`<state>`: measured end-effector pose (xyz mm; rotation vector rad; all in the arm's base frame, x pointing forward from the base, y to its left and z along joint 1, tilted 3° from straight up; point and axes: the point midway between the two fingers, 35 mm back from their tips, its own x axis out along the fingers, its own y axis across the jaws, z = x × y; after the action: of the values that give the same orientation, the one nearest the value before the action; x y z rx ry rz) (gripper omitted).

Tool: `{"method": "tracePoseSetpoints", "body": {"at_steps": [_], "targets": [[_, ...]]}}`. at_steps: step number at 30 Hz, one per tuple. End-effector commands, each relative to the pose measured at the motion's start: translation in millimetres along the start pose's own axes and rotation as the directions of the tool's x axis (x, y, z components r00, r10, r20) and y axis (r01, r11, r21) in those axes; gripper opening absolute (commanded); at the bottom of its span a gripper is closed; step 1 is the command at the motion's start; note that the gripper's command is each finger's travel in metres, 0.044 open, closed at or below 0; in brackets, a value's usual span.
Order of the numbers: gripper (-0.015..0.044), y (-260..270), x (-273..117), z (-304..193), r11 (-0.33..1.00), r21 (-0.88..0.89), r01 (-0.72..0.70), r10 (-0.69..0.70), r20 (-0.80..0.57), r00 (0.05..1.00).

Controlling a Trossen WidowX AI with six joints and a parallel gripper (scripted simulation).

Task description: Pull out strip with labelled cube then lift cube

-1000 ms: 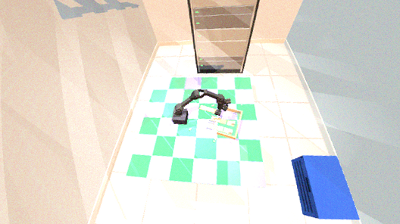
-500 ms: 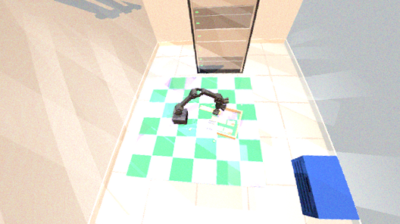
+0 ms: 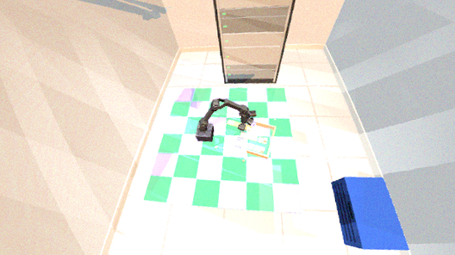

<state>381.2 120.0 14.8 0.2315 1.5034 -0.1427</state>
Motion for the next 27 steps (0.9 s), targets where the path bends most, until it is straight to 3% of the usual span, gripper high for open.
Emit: {"method": "tracePoseSetpoints", "body": {"at_steps": [1, 27], "targets": [[0.0, -6, -2, -10, 1.0, -0.005, -0.004, 0.004, -0.002, 1.0], [0.0, -49, 0, -82, 1.0, -0.005, -0.001, 0.001, -0.007, 1.0]]}}
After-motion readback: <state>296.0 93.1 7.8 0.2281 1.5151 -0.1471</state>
